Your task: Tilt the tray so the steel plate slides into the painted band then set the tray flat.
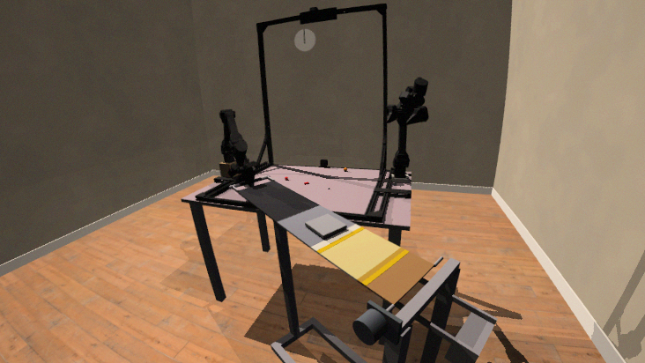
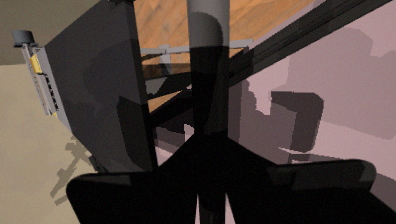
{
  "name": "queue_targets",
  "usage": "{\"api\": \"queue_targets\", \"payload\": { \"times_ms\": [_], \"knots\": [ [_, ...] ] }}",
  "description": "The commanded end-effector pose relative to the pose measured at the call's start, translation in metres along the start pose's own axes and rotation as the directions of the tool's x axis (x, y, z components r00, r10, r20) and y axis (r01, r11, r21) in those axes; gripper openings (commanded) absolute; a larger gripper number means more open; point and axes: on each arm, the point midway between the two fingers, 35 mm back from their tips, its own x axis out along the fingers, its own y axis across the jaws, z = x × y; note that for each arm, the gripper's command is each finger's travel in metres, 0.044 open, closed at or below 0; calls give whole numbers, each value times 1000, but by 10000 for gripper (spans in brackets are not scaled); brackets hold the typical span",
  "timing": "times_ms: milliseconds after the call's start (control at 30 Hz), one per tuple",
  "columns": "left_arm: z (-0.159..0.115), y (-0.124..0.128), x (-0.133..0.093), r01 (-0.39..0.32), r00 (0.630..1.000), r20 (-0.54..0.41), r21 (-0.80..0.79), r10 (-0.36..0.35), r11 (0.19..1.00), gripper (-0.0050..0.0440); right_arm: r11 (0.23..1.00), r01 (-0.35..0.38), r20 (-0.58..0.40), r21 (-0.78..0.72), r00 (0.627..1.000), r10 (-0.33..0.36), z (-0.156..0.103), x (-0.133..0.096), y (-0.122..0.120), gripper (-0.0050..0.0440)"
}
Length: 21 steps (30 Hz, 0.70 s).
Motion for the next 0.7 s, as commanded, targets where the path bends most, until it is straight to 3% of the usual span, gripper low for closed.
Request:
{"api": "queue_targets", "payload": {
  "times_ms": [0, 667],
  "knots": [
    [1, 0, 0, 0, 1000, 2, 5, 0, 1000, 440, 1000, -27, -1, 0, 1000, 27, 0, -14, 13, 0],
    [1, 0, 0, 0, 1000, 2, 5, 0, 1000, 440, 999, -40, -1, 0, 999, 40, 0, -25, 23, 0]
  ]
}}
